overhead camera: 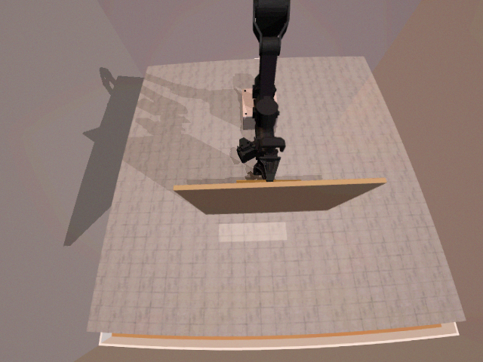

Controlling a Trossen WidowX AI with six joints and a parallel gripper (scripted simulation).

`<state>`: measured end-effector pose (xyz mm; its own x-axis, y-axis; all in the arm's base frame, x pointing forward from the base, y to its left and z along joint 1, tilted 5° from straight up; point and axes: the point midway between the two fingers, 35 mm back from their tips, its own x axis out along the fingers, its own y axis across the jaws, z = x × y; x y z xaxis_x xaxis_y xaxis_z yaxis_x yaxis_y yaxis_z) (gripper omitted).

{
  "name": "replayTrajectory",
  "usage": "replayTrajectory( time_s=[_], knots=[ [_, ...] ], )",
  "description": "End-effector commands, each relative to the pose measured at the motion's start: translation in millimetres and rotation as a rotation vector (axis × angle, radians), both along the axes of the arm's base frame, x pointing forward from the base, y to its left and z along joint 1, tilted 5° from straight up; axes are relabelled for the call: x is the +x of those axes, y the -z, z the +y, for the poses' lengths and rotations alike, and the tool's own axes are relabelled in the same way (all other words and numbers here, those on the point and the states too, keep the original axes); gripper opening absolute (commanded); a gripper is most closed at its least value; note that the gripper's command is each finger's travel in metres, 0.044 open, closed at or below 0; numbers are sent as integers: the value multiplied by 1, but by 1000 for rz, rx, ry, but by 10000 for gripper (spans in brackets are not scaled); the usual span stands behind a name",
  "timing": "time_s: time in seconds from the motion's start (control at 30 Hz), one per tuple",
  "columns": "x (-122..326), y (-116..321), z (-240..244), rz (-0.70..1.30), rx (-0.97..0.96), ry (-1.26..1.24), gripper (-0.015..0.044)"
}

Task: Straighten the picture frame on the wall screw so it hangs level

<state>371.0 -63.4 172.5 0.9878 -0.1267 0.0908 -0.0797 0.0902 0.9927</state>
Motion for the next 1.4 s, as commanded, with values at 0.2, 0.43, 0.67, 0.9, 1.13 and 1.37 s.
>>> replayTrajectory(
  time_s=[0.2,0.43,0.67,0.9,1.13,1.37],
  knots=[
    [0,1,0,-8,54,-7,0],
    [0,1,0,-8,66,-7,26],
    [0,1,0,-8,66,-7,210],
    [-8,2,0,-6,46,-6,260],
    [-59,11,6,6,-90,4,260],
    [-50,-18,6,5,-73,6,260]
  ],
)
